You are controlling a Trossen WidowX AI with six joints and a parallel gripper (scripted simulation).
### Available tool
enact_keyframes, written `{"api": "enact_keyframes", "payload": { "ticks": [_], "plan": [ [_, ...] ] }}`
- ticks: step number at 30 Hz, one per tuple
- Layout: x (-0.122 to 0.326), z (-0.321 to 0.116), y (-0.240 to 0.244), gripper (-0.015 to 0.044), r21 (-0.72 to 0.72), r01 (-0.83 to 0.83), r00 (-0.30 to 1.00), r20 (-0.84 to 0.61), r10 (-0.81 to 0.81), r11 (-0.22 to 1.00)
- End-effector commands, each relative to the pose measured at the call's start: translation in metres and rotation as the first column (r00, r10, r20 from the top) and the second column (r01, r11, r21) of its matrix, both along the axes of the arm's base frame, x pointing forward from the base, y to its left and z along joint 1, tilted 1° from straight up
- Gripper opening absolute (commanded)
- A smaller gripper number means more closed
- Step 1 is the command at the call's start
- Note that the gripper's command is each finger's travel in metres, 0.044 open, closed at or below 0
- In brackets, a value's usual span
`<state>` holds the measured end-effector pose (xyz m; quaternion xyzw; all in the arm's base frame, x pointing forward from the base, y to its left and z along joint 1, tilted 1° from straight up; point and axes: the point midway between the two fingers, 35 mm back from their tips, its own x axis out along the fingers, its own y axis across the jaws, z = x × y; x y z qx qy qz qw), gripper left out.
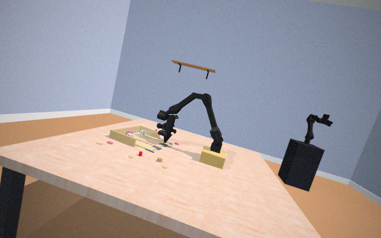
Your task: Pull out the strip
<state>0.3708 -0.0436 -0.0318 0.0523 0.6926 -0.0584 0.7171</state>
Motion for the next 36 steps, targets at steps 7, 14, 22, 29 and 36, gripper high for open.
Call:
{"api": "enact_keyframes", "payload": {
  "ticks": [7,14,22,29,36],
  "plan": [
    [-0.021,-0.006,0.003,0.0,0.007,0.004,1.0,-0.024,-0.004,1.0],
    [-0.031,-0.006,0.005,0.0,0.007,0.004,1.0,-0.025,-0.004,1.0],
    [-0.044,-0.006,0.006,0.0,0.007,0.004,1.0,-0.026,-0.004,1.0],
    [-0.054,-0.007,0.008,0.0,0.007,0.004,1.0,-0.026,-0.004,1.0],
    [-0.065,-0.007,0.01,0.0,0.007,0.004,1.0,-0.027,-0.004,1.0]
  ]
}}
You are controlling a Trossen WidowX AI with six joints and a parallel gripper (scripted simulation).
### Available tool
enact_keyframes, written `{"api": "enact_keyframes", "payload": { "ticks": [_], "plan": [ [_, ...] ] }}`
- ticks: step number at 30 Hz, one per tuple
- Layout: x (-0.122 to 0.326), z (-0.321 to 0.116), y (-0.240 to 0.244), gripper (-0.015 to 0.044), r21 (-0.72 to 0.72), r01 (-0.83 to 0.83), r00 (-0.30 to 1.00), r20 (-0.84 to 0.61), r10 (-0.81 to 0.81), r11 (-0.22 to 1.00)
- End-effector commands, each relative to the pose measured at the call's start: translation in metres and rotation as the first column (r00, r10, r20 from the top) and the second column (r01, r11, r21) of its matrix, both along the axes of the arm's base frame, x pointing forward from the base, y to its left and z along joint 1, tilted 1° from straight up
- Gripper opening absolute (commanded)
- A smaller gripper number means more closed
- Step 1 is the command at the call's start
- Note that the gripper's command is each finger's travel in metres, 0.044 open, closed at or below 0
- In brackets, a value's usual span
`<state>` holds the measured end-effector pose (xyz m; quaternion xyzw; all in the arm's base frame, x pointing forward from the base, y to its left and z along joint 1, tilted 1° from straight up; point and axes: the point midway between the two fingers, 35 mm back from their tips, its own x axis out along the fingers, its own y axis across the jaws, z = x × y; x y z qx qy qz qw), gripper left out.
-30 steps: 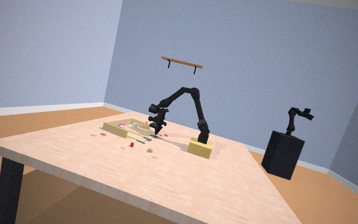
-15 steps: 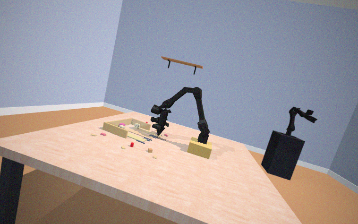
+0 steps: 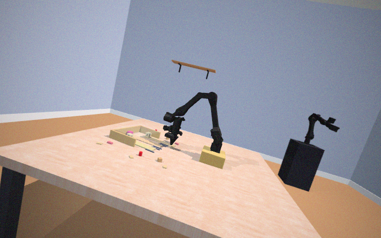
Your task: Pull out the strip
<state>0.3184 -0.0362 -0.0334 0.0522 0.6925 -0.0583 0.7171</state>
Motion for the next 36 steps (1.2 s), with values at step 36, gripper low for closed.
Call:
{"api": "enact_keyframes", "payload": {
  "ticks": [36],
  "plan": [
    [-0.065,-0.006,0.01,0.0,0.008,0.005,0.999,-0.031,-0.004,1.0]
  ]
}}
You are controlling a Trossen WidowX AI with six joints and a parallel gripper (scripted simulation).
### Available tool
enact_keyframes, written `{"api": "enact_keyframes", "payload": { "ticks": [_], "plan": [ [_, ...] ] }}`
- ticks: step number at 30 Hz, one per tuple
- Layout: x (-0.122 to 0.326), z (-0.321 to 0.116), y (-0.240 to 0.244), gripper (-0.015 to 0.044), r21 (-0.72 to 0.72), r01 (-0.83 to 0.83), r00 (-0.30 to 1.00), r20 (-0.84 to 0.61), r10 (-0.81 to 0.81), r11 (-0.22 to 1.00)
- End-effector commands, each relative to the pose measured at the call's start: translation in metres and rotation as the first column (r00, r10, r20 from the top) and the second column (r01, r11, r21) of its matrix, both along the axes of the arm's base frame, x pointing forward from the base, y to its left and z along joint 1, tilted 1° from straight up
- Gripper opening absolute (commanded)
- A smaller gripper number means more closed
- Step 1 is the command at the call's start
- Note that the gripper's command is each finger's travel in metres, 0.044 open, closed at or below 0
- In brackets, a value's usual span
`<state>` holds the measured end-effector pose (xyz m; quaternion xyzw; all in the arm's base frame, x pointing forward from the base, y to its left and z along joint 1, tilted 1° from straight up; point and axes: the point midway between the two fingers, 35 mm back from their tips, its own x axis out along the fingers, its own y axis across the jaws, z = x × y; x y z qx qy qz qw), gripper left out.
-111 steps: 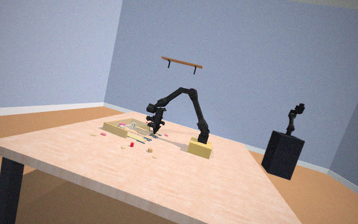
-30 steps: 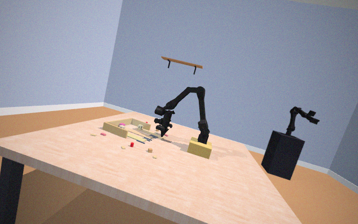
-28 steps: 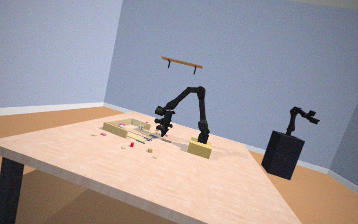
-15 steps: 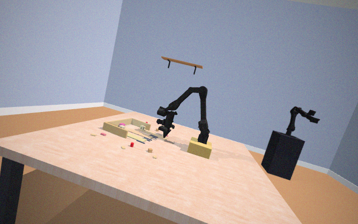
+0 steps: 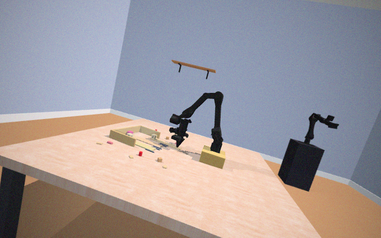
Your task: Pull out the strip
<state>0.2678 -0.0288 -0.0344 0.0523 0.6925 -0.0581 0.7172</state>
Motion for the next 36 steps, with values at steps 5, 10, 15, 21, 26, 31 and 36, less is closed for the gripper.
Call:
{"api": "enact_keyframes", "payload": {
  "ticks": [5,10,15,21,26,31,36],
  "plan": [
    [-0.021,-0.005,0.003,0.0,0.008,0.005,0.999,-0.032,-0.005,1.0],
    [-0.028,-0.006,0.004,0.0,0.008,0.005,0.999,-0.033,-0.005,1.0],
    [-0.035,-0.006,0.005,0.0,0.008,0.005,0.999,-0.033,-0.005,1.0],
    [-0.043,-0.006,0.006,0.0,0.008,0.005,0.999,-0.034,-0.005,1.0],
    [-0.049,-0.006,0.007,0.0,0.008,0.005,0.999,-0.034,-0.005,1.0],
    [-0.056,-0.006,0.008,0.0,0.008,0.005,0.999,-0.035,-0.005,1.0],
    [-0.062,-0.006,0.009,0.0,0.008,0.005,0.999,-0.035,-0.005,1.0]
  ]
}}
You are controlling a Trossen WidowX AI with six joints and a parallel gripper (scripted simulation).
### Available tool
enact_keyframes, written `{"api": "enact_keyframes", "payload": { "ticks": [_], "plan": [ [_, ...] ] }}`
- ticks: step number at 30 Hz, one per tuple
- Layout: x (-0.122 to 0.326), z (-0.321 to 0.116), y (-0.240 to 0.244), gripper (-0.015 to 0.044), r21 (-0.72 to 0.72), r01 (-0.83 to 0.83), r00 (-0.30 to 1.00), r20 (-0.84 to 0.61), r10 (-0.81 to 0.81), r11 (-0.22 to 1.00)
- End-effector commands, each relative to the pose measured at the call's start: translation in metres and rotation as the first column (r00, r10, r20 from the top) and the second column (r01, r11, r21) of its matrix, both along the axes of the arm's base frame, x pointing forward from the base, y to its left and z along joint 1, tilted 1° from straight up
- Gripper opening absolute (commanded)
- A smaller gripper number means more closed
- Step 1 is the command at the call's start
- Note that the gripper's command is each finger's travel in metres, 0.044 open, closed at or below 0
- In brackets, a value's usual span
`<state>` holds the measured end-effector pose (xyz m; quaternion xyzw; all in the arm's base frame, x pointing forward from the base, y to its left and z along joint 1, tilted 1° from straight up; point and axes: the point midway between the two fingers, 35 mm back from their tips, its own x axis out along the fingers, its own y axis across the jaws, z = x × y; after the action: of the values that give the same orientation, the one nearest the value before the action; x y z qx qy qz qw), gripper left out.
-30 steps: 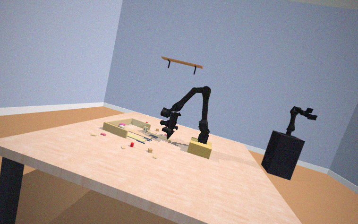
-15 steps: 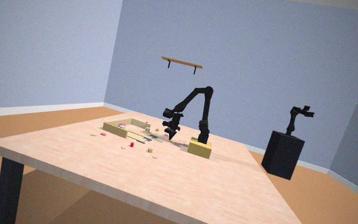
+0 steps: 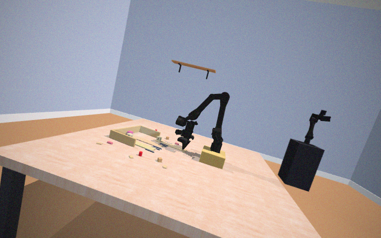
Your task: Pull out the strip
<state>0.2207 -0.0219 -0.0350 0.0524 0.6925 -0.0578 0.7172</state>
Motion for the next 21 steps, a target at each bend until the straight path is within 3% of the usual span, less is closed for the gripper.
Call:
{"api": "enact_keyframes", "payload": {
  "ticks": [1,21],
  "plan": [
    [-0.016,-0.0053,0.0024,0.0,0.008,0.005,0.999,-0.035,-0.005,1.0],
    [-0.0205,-0.0053,0.003,0.0,0.008,0.005,0.999,-0.036,-0.005,1.0]
  ]
}}
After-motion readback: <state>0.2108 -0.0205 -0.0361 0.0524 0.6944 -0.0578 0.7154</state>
